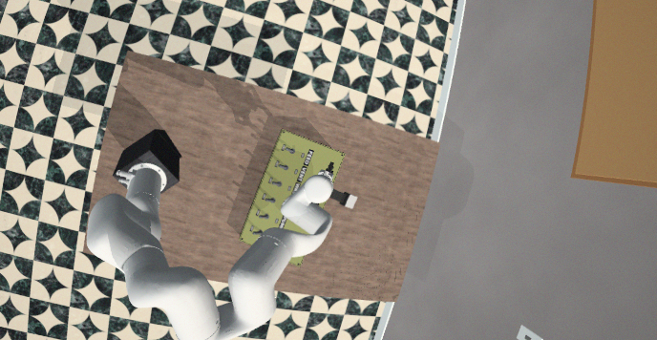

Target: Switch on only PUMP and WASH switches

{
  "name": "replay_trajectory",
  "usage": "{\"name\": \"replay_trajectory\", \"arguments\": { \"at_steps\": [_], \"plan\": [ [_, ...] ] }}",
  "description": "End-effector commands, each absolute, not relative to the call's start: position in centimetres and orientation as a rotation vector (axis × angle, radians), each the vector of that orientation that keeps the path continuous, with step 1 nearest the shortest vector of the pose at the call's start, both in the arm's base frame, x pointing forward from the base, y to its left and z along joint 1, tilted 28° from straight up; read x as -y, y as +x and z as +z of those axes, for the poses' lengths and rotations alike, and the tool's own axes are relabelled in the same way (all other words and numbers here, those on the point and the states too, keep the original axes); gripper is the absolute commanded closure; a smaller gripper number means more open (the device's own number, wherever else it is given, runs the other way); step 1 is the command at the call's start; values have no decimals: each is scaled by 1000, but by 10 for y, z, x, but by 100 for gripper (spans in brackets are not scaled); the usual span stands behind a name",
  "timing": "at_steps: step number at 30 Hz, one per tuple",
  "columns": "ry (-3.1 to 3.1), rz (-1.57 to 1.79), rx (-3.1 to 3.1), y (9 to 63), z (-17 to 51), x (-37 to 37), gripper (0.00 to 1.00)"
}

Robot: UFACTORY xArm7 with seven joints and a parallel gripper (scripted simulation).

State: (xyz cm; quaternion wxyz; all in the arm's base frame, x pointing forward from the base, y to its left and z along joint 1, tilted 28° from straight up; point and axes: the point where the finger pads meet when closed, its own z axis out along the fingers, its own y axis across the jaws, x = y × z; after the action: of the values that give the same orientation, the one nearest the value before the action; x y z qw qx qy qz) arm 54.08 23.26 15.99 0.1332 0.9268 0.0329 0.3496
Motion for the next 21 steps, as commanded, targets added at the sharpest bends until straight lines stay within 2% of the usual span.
{"name": "replay_trajectory", "arguments": {
  "at_steps": [1,21],
  "plan": [
    [2689,1019,-97,541,162,-234,0],
    [2689,1019,-97,540,169,-208,0]
  ]
}}
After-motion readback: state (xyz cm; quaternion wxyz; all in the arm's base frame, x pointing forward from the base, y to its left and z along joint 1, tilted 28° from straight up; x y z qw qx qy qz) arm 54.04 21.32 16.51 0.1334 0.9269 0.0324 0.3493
